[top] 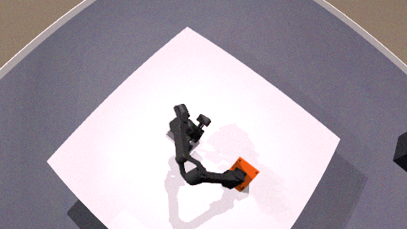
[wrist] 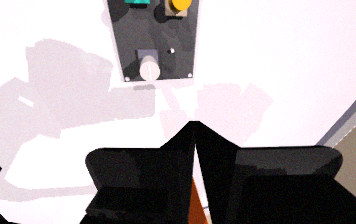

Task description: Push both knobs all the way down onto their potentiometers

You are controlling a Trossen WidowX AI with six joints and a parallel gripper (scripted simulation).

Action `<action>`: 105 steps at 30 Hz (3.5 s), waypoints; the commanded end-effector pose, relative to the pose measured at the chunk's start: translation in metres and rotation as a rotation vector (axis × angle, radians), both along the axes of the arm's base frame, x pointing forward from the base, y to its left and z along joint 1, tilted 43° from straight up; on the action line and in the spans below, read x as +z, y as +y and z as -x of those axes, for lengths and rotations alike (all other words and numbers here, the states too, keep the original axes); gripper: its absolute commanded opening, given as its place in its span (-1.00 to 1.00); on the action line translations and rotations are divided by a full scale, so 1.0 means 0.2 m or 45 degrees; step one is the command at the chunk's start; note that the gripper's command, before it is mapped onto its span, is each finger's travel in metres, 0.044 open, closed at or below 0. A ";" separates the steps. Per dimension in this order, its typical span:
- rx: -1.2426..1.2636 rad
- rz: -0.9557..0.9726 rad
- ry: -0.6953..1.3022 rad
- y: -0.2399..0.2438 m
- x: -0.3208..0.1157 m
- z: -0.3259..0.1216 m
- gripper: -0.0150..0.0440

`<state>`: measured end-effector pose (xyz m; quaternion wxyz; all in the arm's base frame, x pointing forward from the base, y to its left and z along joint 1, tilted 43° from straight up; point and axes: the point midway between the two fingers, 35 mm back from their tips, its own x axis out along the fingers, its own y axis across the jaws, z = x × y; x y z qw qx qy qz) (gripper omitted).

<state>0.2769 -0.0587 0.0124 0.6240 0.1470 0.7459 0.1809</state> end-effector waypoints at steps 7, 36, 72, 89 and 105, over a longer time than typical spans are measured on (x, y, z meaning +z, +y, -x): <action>-0.398 -0.121 0.069 0.03 0.03 -0.06 -0.49; -0.826 -0.296 0.192 0.12 0.02 -0.15 -0.49; -0.826 -0.297 0.193 0.20 -0.06 -0.16 -0.49; -0.826 -0.297 0.193 0.21 -0.08 -0.16 -0.49; -0.826 -0.297 0.193 0.21 -0.07 -0.16 -0.49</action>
